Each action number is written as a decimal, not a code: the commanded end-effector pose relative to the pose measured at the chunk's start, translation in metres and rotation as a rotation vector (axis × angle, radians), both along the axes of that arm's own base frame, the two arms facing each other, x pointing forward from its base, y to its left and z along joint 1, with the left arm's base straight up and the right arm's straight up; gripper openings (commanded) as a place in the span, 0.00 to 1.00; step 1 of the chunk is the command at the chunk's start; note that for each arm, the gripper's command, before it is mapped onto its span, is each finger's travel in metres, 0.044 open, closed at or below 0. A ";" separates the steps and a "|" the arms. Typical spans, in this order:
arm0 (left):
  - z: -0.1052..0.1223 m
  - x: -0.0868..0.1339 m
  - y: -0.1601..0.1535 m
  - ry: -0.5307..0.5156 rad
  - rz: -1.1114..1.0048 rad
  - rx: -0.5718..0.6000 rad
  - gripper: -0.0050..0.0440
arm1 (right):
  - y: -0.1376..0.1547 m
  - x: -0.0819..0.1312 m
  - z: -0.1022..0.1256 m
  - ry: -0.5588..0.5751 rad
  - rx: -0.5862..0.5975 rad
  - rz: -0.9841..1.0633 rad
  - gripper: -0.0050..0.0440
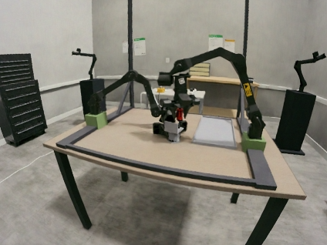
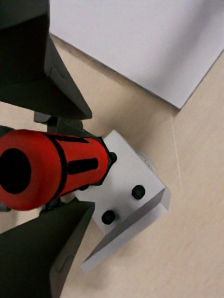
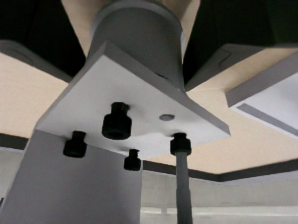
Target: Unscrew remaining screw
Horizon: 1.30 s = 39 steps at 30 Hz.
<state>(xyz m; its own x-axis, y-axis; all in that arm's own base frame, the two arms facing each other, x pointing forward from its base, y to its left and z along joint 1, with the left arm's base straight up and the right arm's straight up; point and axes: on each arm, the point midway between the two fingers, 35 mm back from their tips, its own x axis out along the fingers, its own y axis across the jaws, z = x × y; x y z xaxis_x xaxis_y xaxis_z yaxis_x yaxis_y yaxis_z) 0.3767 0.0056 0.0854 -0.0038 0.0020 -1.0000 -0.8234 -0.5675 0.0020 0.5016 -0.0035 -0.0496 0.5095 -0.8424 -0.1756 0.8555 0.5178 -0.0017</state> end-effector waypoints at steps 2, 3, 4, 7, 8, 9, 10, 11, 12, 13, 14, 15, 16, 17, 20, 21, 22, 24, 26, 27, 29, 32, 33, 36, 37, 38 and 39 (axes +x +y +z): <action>0.012 0.000 -0.002 -0.035 0.001 0.003 0.61 | 0.000 0.007 0.015 -0.037 0.010 -0.003 0.60; 0.011 0.003 -0.001 -0.035 0.000 0.002 0.61 | 0.000 0.007 0.015 -0.037 0.010 -0.003 0.60; 0.011 0.003 -0.001 -0.035 0.000 0.002 0.61 | 0.000 0.007 0.015 -0.037 0.010 -0.003 0.60; 0.011 0.003 -0.001 -0.035 0.000 0.002 0.61 | 0.000 0.007 0.015 -0.037 0.010 -0.003 0.60; 0.011 0.003 -0.001 -0.035 0.000 0.002 0.61 | 0.000 0.007 0.015 -0.037 0.010 -0.003 0.60; 0.011 0.003 -0.001 -0.035 0.000 0.002 0.61 | 0.000 0.007 0.015 -0.037 0.010 -0.003 0.60; 0.011 0.003 -0.001 -0.035 0.000 0.002 0.61 | 0.000 0.007 0.015 -0.037 0.010 -0.003 0.60; 0.011 0.003 -0.001 -0.035 0.000 0.002 0.61 | 0.000 0.007 0.015 -0.037 0.010 -0.003 0.60; 0.011 0.003 -0.001 -0.035 0.000 0.002 0.61 | 0.000 0.007 0.015 -0.037 0.010 -0.003 0.60; 0.011 0.003 -0.001 -0.035 0.000 0.002 0.61 | 0.000 0.007 0.015 -0.037 0.010 -0.003 0.60; 0.012 0.000 -0.002 -0.037 -0.072 0.004 0.61 | 0.000 0.007 0.015 -0.037 0.010 -0.003 0.60; 0.013 0.000 -0.002 -0.038 -0.138 0.005 0.61 | 0.000 0.007 0.015 -0.037 0.010 -0.003 0.60; 0.013 0.000 -0.002 -0.039 -0.203 0.006 0.61 | 0.000 0.007 0.015 -0.037 0.010 -0.003 0.60; 0.013 0.000 -0.002 -0.039 -0.258 0.007 0.61 | 0.000 0.007 0.015 -0.037 0.010 -0.003 0.60; 0.013 0.000 -0.002 -0.037 -0.387 0.007 0.61 | 0.000 0.007 0.015 -0.037 0.010 -0.003 0.60; 0.012 0.000 -0.002 -0.037 -0.430 0.008 0.61 | 0.000 0.007 0.015 -0.037 0.010 -0.003 0.60; 0.012 0.000 -0.002 -0.036 -0.474 0.008 0.61 | 0.000 0.007 0.015 -0.037 0.010 -0.003 0.60; 0.012 0.000 -0.002 -0.036 -0.561 0.009 0.61 | 0.000 0.007 0.015 -0.037 0.010 -0.003 0.60; 0.013 0.000 -0.002 -0.036 -0.648 0.010 0.61 | 0.000 0.007 0.015 -0.037 0.010 -0.003 0.60; 0.012 0.000 -0.002 -0.036 -0.691 0.011 0.61 | 0.000 0.007 0.015 -0.037 0.010 -0.003 0.60; 0.012 0.000 -0.002 -0.037 -0.735 0.011 0.61 | 0.000 0.007 0.015 -0.037 0.010 -0.003 0.60; 0.012 0.000 -0.002 -0.036 -0.874 0.013 0.61 | 0.000 0.007 0.015 -0.037 0.010 -0.003 0.60; 0.012 0.000 -0.002 -0.036 -0.920 0.013 0.61 | 0.000 0.007 0.015 -0.037 0.010 -0.003 0.60; 0.012 0.000 -0.002 -0.035 -1.051 0.015 0.61 | 0.000 0.007 0.015 -0.037 0.010 -0.003 0.60; 0.012 0.000 -0.002 -0.035 -1.095 0.015 0.61 | 0.000 0.007 0.015 -0.037 0.010 -0.003 0.60; 0.012 0.000 -0.002 -0.035 -1.138 0.016 0.61 | 0.000 0.007 0.015 -0.037 0.010 -0.003 0.60; 0.012 0.000 -0.002 -0.035 -1.182 0.016 0.61 | 0.000 0.007 0.015 -0.037 0.010 -0.003 0.60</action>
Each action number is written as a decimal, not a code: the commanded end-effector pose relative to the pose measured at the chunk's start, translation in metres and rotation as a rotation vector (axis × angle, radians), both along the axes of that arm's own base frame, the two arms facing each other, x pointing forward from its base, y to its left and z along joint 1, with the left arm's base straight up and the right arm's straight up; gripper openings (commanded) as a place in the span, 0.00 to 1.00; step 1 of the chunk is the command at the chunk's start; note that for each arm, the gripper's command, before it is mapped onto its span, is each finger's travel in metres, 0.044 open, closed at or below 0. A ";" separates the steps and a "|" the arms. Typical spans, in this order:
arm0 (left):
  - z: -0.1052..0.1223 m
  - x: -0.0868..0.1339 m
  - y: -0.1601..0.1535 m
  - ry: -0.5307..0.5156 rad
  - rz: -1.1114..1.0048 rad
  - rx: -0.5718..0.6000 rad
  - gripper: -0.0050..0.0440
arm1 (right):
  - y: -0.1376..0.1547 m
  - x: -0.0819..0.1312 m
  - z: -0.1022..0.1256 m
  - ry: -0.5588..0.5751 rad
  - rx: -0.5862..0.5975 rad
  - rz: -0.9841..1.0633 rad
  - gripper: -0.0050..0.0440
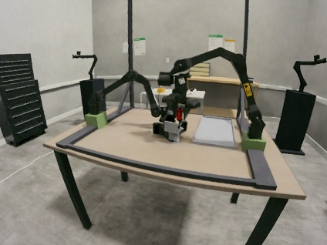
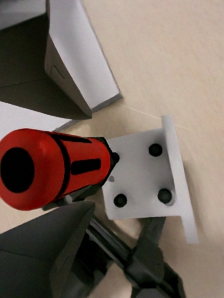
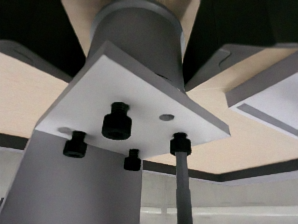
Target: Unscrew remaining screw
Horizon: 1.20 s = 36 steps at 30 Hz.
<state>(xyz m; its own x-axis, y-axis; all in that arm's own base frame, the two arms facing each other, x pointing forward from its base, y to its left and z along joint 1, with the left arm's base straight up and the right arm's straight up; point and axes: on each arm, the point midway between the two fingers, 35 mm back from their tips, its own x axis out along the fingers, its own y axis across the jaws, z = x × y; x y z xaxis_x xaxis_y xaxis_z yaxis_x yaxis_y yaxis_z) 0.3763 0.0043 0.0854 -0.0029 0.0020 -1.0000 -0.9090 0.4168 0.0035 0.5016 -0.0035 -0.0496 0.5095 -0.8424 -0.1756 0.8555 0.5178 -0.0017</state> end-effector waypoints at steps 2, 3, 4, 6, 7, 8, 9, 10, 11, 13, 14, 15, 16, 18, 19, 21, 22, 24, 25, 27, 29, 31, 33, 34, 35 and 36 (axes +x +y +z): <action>0.012 0.001 -0.001 -0.038 -0.237 0.001 0.61 | 0.000 0.007 0.015 -0.037 0.010 -0.003 0.60; 0.012 0.001 -0.001 -0.038 -0.281 0.001 0.61 | 0.000 0.007 0.015 -0.037 0.010 -0.003 0.60; 0.012 0.001 -0.001 -0.039 -0.324 0.001 0.61 | 0.000 0.007 0.015 -0.037 0.010 -0.003 0.60; 0.012 0.001 -0.001 -0.039 -0.406 0.001 0.61 | 0.000 0.007 0.015 -0.037 0.010 -0.003 0.60; 0.012 0.001 -0.001 -0.039 -0.406 0.001 0.61 | 0.000 0.007 0.015 -0.037 0.010 -0.003 0.60; 0.012 0.001 -0.001 -0.039 -0.406 0.001 0.61 | 0.000 0.007 0.015 -0.037 0.010 -0.003 0.60; 0.012 0.001 -0.001 -0.038 -0.465 0.001 0.61 | 0.000 0.007 0.015 -0.037 0.010 -0.003 0.60; 0.012 0.001 0.000 -0.037 -0.524 0.002 0.61 | 0.000 0.007 0.015 -0.037 0.010 -0.003 0.60; 0.012 0.001 0.000 -0.037 -0.582 0.002 0.61 | 0.000 0.007 0.015 -0.037 0.010 -0.003 0.60; 0.011 0.001 0.000 -0.036 -0.669 0.004 0.61 | 0.000 0.007 0.015 -0.037 0.010 -0.003 0.60; 0.011 0.001 0.000 -0.035 -0.713 0.005 0.61 | 0.000 0.007 0.015 -0.037 0.010 -0.003 0.60; 0.011 0.001 0.000 -0.034 -0.757 0.006 0.61 | 0.000 0.007 0.015 -0.037 0.010 -0.003 0.60; 0.011 0.001 0.000 -0.034 -0.801 0.007 0.61 | 0.000 0.007 0.015 -0.037 0.010 -0.003 0.60; 0.011 0.001 0.000 -0.033 -0.890 0.008 0.61 | 0.000 0.007 0.015 -0.037 0.010 -0.003 0.60; 0.011 0.001 0.000 -0.033 -0.934 0.009 0.61 | 0.000 0.007 0.015 -0.037 0.010 -0.003 0.60; 0.011 0.001 0.000 -0.033 -1.023 0.010 0.61 | 0.000 0.007 0.015 -0.037 0.010 -0.003 0.60; 0.011 0.001 0.000 -0.033 -1.067 0.009 0.61 | 0.000 0.007 0.015 -0.037 0.010 -0.003 0.60; 0.011 0.001 0.000 -0.033 -1.111 0.008 0.61 | 0.000 0.007 0.015 -0.037 0.010 -0.003 0.60; 0.011 0.001 0.000 -0.033 -1.111 0.008 0.61 | 0.000 0.007 0.015 -0.037 0.010 -0.003 0.60; 0.011 0.002 0.000 -0.032 -1.231 0.009 0.61 | 0.000 0.007 0.015 -0.037 0.010 -0.003 0.60; 0.011 0.002 0.000 -0.031 -1.332 0.011 0.61 | 0.000 0.007 0.015 -0.037 0.010 -0.003 0.60; 0.011 0.002 0.000 -0.030 -1.421 0.013 0.61 | 0.000 0.007 0.015 -0.037 0.010 -0.003 0.60; 0.010 0.003 0.000 -0.029 -1.509 0.015 0.61 | 0.000 0.007 0.015 -0.037 0.010 -0.003 0.60; 0.010 0.003 0.000 -0.028 -1.554 0.016 0.61 | 0.000 0.007 0.015 -0.037 0.010 -0.003 0.60; 0.010 0.003 0.000 -0.027 -1.598 0.017 0.61 | 0.000 0.007 0.015 -0.037 0.010 -0.003 0.60; 0.010 0.003 0.000 -0.027 -1.642 0.018 0.61 | 0.000 0.007 0.015 -0.037 0.010 -0.003 0.60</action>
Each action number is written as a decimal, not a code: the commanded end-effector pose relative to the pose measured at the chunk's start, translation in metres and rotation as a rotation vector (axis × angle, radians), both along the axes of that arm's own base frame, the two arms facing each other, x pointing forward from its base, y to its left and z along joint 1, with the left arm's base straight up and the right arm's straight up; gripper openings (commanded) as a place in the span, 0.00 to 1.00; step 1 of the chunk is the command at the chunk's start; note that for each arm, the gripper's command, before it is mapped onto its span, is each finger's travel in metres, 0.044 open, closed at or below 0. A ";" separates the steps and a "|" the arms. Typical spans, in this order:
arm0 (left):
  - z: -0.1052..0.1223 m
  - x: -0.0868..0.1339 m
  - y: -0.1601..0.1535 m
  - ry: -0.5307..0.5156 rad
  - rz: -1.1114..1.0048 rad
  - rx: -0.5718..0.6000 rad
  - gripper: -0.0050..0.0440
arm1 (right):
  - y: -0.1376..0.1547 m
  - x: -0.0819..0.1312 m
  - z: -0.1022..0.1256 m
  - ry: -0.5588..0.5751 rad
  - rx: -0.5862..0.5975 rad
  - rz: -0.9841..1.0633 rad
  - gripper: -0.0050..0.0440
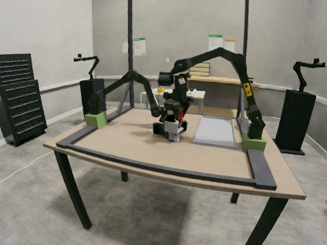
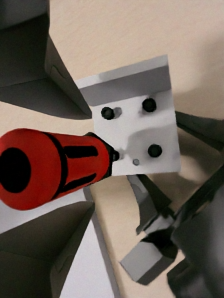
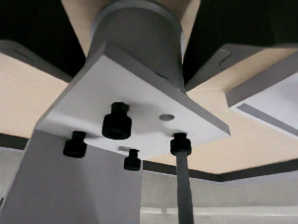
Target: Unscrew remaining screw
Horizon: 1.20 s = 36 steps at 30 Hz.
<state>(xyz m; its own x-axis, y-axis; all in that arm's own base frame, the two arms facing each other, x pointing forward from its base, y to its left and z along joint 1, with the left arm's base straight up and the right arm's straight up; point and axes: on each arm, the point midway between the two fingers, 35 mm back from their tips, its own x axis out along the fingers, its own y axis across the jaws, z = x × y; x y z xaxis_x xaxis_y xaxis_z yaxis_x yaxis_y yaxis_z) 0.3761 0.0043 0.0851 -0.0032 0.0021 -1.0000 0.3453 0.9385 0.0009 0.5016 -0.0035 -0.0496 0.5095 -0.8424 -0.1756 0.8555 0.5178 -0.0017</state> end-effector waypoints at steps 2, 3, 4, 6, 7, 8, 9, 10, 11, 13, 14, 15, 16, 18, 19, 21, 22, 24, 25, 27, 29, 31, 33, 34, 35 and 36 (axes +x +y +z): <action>0.010 0.004 0.000 -0.033 -0.238 -0.004 0.61 | 0.000 0.007 0.015 -0.037 0.010 -0.003 0.60; 0.010 0.004 0.000 -0.032 -0.282 -0.004 0.61 | 0.000 0.007 0.015 -0.037 0.010 -0.003 0.60; 0.010 0.004 0.000 -0.031 -0.323 -0.006 0.61 | 0.000 0.007 0.015 -0.037 0.010 -0.003 0.60; 0.010 0.004 0.000 -0.031 -0.323 -0.006 0.61 | 0.000 0.007 0.015 -0.037 0.010 -0.003 0.60; 0.010 0.004 0.000 -0.031 -0.382 -0.005 0.61 | 0.000 0.007 0.015 -0.037 0.010 -0.003 0.60; 0.010 0.004 0.000 -0.031 -0.441 -0.004 0.61 | 0.000 0.007 0.015 -0.037 0.010 -0.003 0.60; 0.010 0.004 0.000 -0.031 -0.500 -0.004 0.61 | 0.000 0.007 0.015 -0.037 0.010 -0.003 0.60; 0.010 0.004 0.000 -0.031 -0.544 -0.002 0.61 | 0.000 0.007 0.015 -0.037 0.010 -0.003 0.60; 0.010 0.005 0.000 -0.031 -0.589 -0.001 0.61 | 0.000 0.007 0.015 -0.037 0.010 -0.003 0.60; 0.010 0.005 0.000 -0.031 -0.678 0.001 0.61 | 0.000 0.007 0.015 -0.037 0.010 -0.003 0.60; 0.010 0.005 0.000 -0.031 -0.723 0.002 0.61 | 0.000 0.007 0.015 -0.037 0.010 -0.003 0.60; 0.010 0.006 0.000 -0.030 -0.767 0.003 0.61 | 0.000 0.007 0.015 -0.037 0.010 -0.003 0.60; 0.009 0.005 0.000 -0.030 -0.812 0.004 0.61 | 0.000 0.007 0.015 -0.037 0.010 -0.003 0.60; 0.009 0.005 0.000 -0.028 -0.900 0.005 0.61 | 0.000 0.007 0.015 -0.037 0.010 -0.003 0.60; 0.009 0.005 0.000 -0.028 -0.944 0.005 0.61 | 0.000 0.007 0.015 -0.037 0.010 -0.003 0.60; 0.009 0.005 0.000 -0.027 -1.031 0.002 0.61 | 0.000 0.007 0.015 -0.037 0.010 -0.003 0.60; 0.009 0.005 0.000 -0.027 -1.031 0.002 0.61 | 0.000 0.007 0.015 -0.037 0.010 -0.003 0.60; 0.010 0.005 0.000 -0.028 -1.090 0.004 0.61 | 0.000 0.007 0.015 -0.037 0.010 -0.003 0.60; 0.010 0.005 0.000 -0.028 -1.149 0.005 0.61 | 0.000 0.007 0.015 -0.037 0.010 -0.003 0.60; 0.010 0.005 0.000 -0.026 -1.250 0.007 0.61 | 0.000 0.007 0.015 -0.037 0.010 -0.003 0.60; 0.009 0.005 0.000 -0.025 -1.338 0.008 0.61 | 0.000 0.007 0.015 -0.037 0.010 -0.003 0.60; 0.009 0.005 0.000 -0.024 -1.426 0.010 0.61 | 0.000 0.007 0.015 -0.037 0.010 -0.003 0.60; 0.009 0.005 0.000 -0.023 -1.515 0.012 0.61 | 0.000 0.007 0.015 -0.037 0.010 -0.003 0.60; 0.009 0.005 0.000 -0.022 -1.559 0.013 0.61 | 0.000 0.007 0.015 -0.037 0.010 -0.003 0.60; 0.009 0.005 0.000 -0.021 -1.602 0.014 0.61 | 0.000 0.007 0.015 -0.037 0.010 -0.003 0.60; 0.009 0.005 0.000 -0.021 -1.646 0.014 0.61 | 0.000 0.007 0.015 -0.037 0.010 -0.003 0.60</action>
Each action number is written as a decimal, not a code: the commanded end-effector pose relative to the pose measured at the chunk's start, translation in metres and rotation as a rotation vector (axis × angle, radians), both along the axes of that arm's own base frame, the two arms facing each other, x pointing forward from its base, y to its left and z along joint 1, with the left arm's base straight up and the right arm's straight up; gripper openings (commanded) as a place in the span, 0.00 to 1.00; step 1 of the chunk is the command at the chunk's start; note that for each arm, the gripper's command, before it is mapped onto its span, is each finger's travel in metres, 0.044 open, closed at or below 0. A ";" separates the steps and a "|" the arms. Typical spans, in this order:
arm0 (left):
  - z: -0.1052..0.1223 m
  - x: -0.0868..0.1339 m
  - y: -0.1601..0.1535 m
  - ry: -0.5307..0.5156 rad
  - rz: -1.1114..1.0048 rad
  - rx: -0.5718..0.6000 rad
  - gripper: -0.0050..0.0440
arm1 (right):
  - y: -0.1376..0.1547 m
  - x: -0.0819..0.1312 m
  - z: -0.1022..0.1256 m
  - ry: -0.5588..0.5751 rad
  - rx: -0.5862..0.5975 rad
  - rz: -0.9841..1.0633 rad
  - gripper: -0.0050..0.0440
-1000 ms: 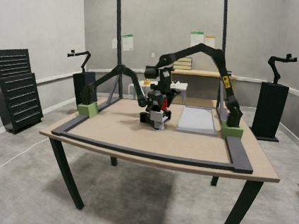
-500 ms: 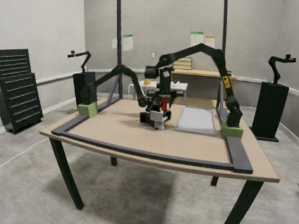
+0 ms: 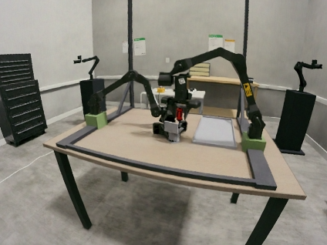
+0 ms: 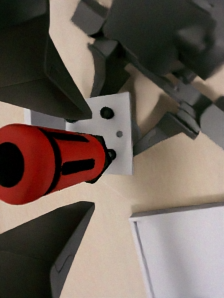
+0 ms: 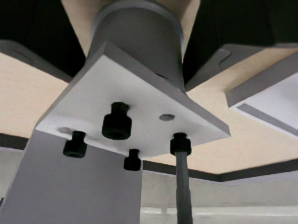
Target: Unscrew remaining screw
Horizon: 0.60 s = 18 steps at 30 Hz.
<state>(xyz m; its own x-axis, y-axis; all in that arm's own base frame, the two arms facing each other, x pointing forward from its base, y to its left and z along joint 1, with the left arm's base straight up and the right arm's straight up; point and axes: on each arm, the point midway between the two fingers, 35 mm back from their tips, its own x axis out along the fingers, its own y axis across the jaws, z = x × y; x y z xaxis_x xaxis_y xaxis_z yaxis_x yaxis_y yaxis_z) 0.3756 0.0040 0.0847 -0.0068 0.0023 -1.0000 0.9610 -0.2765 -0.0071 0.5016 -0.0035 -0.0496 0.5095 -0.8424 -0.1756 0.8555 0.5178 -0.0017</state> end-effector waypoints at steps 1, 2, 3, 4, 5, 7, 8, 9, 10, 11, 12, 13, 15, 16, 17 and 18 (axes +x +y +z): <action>0.009 0.006 0.000 -0.030 -0.192 -0.003 0.61 | 0.000 0.007 0.015 -0.037 0.010 -0.003 0.60; 0.010 0.006 0.000 -0.029 -0.236 -0.004 0.61 | 0.000 0.007 0.015 -0.037 0.010 -0.003 0.60; 0.010 0.006 0.000 -0.029 -0.236 -0.004 0.61 | 0.000 0.007 0.015 -0.037 0.010 -0.003 0.60; 0.010 0.006 0.000 -0.029 -0.236 -0.004 0.61 | 0.000 0.007 0.015 -0.037 0.010 -0.003 0.60; 0.010 0.006 0.000 -0.031 -0.299 -0.003 0.61 | 0.000 0.007 0.015 -0.037 0.010 -0.003 0.60; 0.010 0.006 0.000 -0.031 -0.412 -0.001 0.61 | 0.000 0.007 0.015 -0.037 0.010 -0.003 0.60; 0.010 0.006 0.000 -0.031 -0.455 0.001 0.61 | 0.000 0.007 0.015 -0.037 0.010 -0.003 0.60; 0.010 0.006 0.000 -0.030 -0.499 0.002 0.61 | 0.000 0.007 0.015 -0.037 0.010 -0.003 0.60; 0.010 0.006 0.000 -0.030 -0.543 0.003 0.61 | 0.000 0.007 0.015 -0.037 0.010 -0.003 0.60; 0.010 0.006 0.000 -0.030 -0.587 0.004 0.61 | 0.000 0.007 0.015 -0.037 0.010 -0.003 0.60; 0.011 0.006 0.000 -0.030 -0.631 0.005 0.61 | 0.000 0.007 0.015 -0.037 0.010 -0.003 0.60; 0.011 0.006 0.000 -0.030 -0.675 0.005 0.61 | 0.000 0.007 0.015 -0.037 0.010 -0.003 0.60; 0.011 0.006 0.000 -0.030 -0.762 0.007 0.61 | 0.000 0.007 0.015 -0.037 0.010 -0.003 0.60; 0.011 0.006 0.000 -0.030 -0.806 0.008 0.61 | 0.000 0.007 0.015 -0.037 0.010 -0.003 0.60; 0.011 0.006 0.000 -0.029 -0.849 0.008 0.61 | 0.000 0.007 0.015 -0.037 0.010 -0.003 0.60; 0.011 0.006 0.000 -0.029 -0.892 0.009 0.61 | 0.000 0.007 0.015 -0.037 0.010 -0.003 0.60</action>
